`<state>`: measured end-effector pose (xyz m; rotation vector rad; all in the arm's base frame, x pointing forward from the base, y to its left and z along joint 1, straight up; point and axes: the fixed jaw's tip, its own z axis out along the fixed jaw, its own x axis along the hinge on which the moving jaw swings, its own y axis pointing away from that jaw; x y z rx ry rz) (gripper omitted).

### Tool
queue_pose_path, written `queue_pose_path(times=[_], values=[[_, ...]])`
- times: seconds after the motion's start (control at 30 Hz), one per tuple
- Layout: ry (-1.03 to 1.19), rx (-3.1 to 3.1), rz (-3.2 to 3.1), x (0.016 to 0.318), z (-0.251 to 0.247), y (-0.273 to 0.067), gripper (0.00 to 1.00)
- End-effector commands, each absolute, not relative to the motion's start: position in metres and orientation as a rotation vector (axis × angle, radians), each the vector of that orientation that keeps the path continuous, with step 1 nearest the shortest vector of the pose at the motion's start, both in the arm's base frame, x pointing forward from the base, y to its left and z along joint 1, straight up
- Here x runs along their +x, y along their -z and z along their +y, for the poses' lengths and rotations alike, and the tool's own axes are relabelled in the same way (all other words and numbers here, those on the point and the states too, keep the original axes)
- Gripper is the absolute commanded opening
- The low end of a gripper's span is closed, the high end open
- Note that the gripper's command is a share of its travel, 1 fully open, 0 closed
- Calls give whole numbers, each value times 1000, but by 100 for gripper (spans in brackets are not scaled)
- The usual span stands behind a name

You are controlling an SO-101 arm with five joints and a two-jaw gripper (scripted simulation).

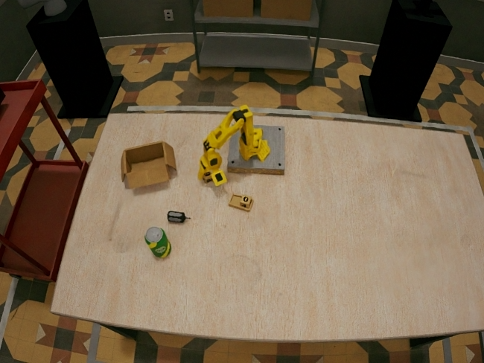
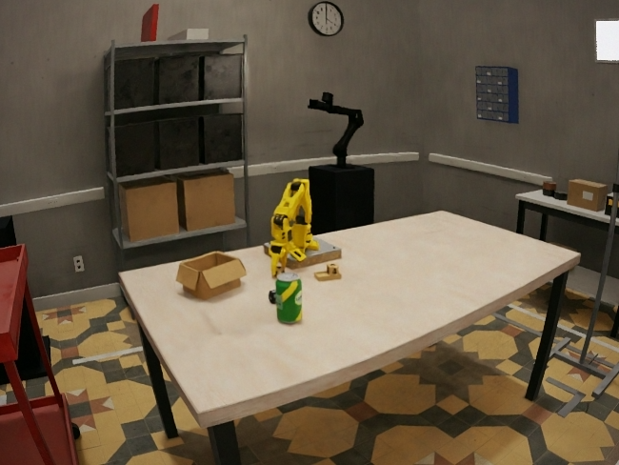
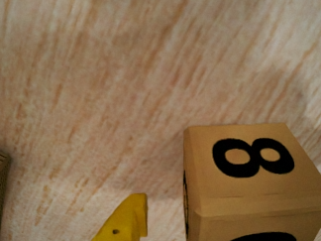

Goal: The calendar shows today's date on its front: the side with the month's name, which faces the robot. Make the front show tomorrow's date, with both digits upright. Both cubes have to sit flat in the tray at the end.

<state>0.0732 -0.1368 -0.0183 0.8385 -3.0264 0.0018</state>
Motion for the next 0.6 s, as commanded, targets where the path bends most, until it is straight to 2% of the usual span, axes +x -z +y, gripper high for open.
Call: queue_pose_path(times=[0.0,0.57], values=[[25,843,-3023,71,-134,21,35],[25,843,-3023,73,-138,21,29]])
